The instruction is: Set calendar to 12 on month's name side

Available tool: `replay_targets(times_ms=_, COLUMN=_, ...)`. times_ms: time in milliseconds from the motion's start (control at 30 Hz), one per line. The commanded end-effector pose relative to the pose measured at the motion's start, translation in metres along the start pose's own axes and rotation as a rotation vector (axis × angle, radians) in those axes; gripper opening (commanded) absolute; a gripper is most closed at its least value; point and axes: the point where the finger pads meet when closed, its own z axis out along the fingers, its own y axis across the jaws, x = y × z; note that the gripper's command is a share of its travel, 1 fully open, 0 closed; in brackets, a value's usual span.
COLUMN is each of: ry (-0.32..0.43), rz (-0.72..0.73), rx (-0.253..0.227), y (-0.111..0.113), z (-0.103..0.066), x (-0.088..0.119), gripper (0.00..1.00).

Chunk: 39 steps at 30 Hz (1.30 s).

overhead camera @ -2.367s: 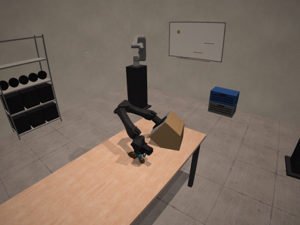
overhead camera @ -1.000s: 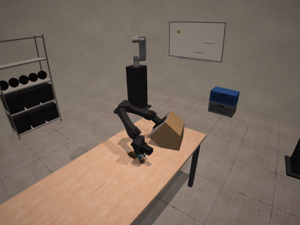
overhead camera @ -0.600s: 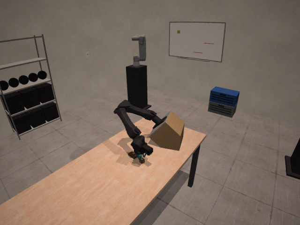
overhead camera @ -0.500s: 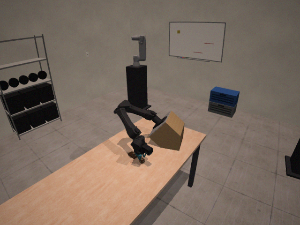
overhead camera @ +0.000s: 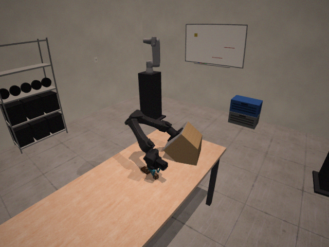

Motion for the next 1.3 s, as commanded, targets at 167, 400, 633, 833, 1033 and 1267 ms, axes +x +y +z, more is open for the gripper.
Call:
replay_targets(times_ms=167, ry=-0.008, rz=-0.023, rx=0.002, y=0.0102, z=-0.0049, x=-0.0035, gripper=0.47)
replay_targets(times_ms=400, ry=-0.012, rz=-0.012, rx=0.009, y=0.0090, z=-0.0059, x=-0.0036, gripper=0.47)
replay_targets(times_ms=633, ry=-0.012, rz=-0.014, rx=0.009, y=0.0093, z=-0.0063, x=-0.0032, gripper=0.47)
replay_targets(times_ms=833, ry=-0.012, rz=-0.014, rx=0.009, y=0.0093, z=-0.0063, x=-0.0032, gripper=0.47)
replay_targets(times_ms=1033, ry=-0.012, rz=-0.014, rx=0.009, y=0.0093, z=-0.0063, x=-0.0032, gripper=0.47)
replay_targets(times_ms=1267, ry=-0.012, rz=-0.014, rx=0.009, y=0.0093, z=-0.0063, x=-0.0032, gripper=0.47)
